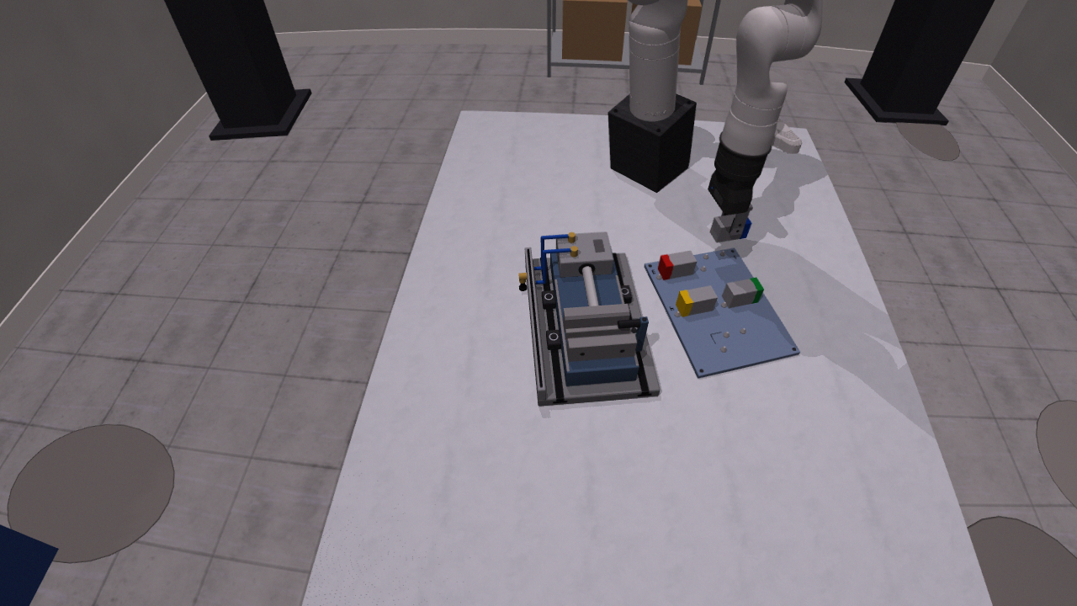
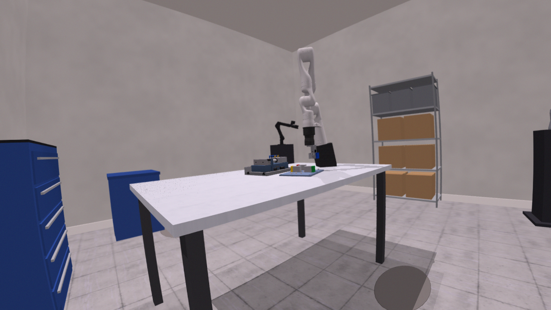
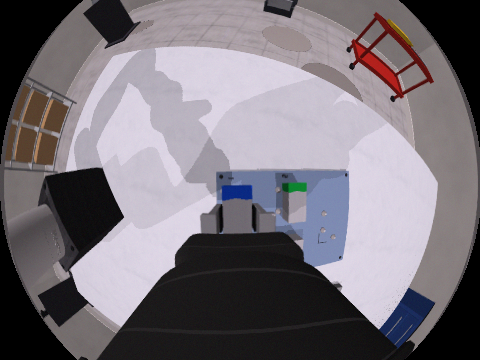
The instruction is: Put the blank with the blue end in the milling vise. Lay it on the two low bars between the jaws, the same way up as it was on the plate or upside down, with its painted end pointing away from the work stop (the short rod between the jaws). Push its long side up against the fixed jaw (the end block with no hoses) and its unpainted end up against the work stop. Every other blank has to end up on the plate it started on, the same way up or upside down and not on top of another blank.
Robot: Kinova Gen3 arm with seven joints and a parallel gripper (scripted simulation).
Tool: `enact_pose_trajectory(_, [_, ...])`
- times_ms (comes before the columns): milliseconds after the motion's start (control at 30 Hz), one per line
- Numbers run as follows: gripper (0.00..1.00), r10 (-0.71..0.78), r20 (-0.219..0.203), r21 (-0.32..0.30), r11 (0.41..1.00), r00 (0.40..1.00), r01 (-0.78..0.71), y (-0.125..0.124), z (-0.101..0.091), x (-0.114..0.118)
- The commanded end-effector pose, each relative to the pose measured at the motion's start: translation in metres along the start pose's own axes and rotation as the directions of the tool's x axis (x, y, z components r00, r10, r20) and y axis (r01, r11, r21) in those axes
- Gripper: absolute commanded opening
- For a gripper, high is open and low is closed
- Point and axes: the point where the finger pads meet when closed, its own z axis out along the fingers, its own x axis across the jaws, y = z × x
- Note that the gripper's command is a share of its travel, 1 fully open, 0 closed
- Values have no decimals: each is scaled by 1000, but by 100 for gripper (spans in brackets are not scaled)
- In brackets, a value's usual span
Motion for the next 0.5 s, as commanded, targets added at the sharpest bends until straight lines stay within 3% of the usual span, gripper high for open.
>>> enact_pose_trajectory(0, [0,-1,-2,0,1000,1000,1,0,-8,1])
enact_pose_trajectory(467, [0,-6,-6,2,1000,1000,6,-2,-44,1])
